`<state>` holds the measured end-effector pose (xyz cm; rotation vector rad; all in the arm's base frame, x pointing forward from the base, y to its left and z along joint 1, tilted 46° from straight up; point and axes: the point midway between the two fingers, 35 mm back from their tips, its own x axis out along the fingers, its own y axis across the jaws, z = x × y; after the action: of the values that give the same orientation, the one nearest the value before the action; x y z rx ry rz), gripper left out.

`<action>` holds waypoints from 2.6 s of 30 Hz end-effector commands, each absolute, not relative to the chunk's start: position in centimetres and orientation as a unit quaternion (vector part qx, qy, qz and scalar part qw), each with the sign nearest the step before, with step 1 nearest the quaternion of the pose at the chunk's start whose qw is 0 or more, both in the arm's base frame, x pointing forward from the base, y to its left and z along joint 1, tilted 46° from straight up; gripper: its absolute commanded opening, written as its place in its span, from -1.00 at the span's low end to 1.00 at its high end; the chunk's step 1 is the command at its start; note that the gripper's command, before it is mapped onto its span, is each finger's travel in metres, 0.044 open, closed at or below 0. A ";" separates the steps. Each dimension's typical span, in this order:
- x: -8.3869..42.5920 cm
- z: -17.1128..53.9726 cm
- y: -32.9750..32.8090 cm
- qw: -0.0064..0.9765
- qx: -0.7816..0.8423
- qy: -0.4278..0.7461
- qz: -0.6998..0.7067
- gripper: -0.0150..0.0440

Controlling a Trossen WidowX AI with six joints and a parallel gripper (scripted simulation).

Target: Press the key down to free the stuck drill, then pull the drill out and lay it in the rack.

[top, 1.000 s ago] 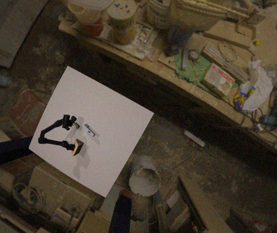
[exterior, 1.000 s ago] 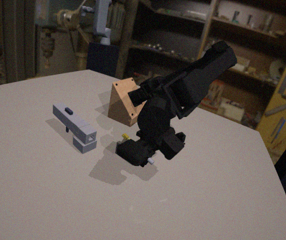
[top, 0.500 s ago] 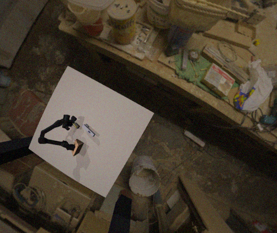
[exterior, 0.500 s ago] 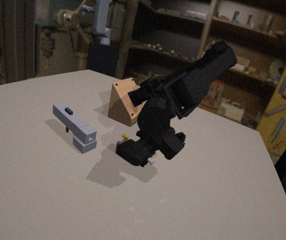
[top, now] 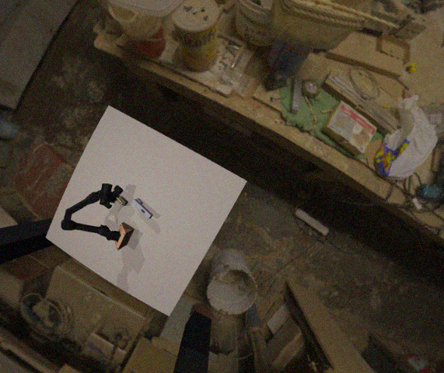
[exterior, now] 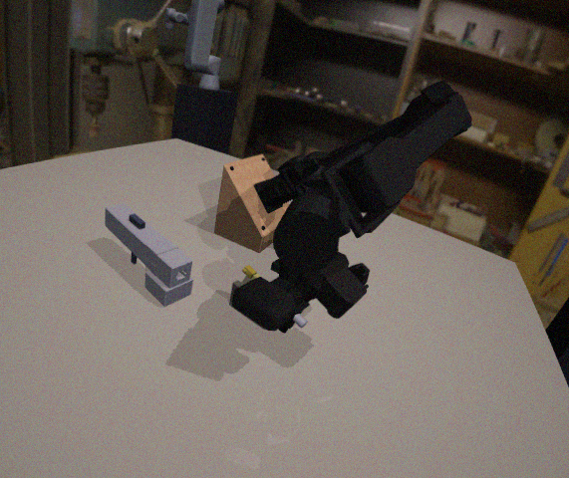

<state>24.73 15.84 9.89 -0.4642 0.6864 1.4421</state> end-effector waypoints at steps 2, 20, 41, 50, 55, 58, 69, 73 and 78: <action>24.5 9.3 15.3 0.671 -0.210 0.318 0.636 -0.49; 24.5 9.3 15.3 0.671 -0.210 0.318 0.636 -0.49; 24.8 10.5 15.2 0.673 -0.208 0.311 0.639 1.00; 24.6 13.6 11.8 0.671 -0.211 0.319 0.636 1.00; 24.8 15.4 10.2 0.671 -0.211 0.319 0.636 1.00; 24.6 15.6 11.1 0.673 -0.224 0.293 0.641 1.00; 17.7 28.1 16.7 0.576 -0.487 -0.195 0.627 1.00; 12.9 32.3 17.5 0.486 -0.556 -0.383 0.555 1.00; 5.5 36.3 17.0 0.345 -0.601 -0.590 0.416 1.00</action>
<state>9.01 17.40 35.13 -1.4832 -1.2615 1.2098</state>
